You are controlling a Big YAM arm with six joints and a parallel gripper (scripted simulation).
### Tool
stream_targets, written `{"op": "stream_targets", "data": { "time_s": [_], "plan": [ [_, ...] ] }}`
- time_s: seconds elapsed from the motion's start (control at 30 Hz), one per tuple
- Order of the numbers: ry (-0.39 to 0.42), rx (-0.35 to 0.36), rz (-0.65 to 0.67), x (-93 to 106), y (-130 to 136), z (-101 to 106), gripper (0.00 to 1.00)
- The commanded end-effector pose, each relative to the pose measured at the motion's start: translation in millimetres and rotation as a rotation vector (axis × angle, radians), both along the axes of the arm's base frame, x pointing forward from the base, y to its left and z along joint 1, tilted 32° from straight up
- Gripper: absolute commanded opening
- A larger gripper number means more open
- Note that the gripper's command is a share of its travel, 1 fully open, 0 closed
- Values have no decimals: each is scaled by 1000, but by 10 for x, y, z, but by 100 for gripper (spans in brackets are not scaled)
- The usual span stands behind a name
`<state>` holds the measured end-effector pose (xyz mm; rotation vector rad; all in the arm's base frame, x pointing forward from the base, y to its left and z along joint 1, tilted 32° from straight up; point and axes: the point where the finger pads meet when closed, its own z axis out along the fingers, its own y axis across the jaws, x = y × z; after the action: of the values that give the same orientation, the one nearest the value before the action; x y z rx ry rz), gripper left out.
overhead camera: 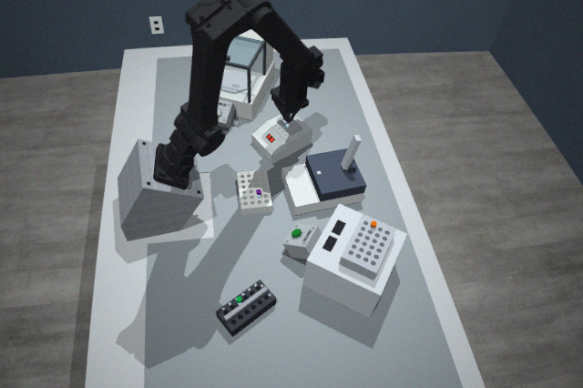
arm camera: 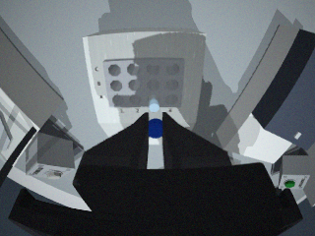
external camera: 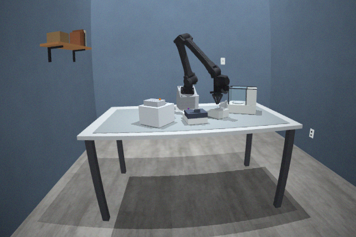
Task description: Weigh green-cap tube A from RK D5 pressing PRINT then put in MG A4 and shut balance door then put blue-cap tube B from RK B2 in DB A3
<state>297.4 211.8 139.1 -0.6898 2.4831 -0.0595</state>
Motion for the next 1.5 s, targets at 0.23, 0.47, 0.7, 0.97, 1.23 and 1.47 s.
{"op": "stream_targets", "data": {
  "time_s": [0.23,0.47,0.7,0.97,1.23,1.47],
  "plan": [
    [14,-15,-9,48,-19,-23,9],
    [4,-8,-4,101,22,-19,9],
    [6,-10,0,108,39,-36,9],
    [4,-7,0,135,54,-75,9],
    [11,-13,2,129,56,-119,9],
    [6,-9,0,161,59,-160,9]
  ]
}}
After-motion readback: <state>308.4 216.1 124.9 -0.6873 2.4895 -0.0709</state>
